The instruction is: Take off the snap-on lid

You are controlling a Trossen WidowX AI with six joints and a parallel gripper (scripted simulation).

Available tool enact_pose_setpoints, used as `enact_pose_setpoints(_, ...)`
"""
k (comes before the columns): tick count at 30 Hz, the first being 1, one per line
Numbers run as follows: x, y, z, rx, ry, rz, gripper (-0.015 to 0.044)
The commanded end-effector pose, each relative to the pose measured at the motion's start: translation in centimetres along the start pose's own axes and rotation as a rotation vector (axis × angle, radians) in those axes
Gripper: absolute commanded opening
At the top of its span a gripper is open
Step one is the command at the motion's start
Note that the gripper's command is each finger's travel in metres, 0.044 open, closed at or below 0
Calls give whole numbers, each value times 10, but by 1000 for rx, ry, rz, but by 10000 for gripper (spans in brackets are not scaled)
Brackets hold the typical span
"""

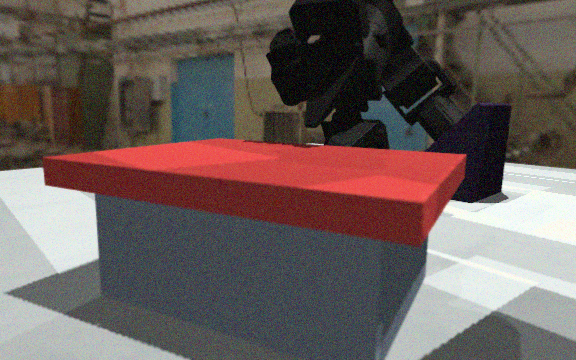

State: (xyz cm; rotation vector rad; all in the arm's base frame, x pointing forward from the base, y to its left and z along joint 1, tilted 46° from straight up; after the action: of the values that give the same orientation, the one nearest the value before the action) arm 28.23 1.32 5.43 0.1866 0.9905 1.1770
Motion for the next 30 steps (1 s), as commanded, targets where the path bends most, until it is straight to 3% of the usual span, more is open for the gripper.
enact_pose_setpoints(1,1,-9,-3,8,9,3,235)
enact_pose_setpoints(23,1,-10,-4,8,9,2,108)
enact_pose_setpoints(27,1,-10,-4,8,9,2,3)
enact_pose_setpoints(30,0,-10,-4,8,7,-1,0)
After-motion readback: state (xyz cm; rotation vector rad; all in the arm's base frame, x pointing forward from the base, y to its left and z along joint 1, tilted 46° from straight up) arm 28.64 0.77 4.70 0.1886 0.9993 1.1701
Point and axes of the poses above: the point midway between the two fingers, 35 mm back from their tips, its own y axis back along the fingers, its own z axis across the jaws, x = y × z, the point moved 8 cm from there along y, back along the fingers, and after that the axes turned 15 degrees about -y, right-handed, at the moved point
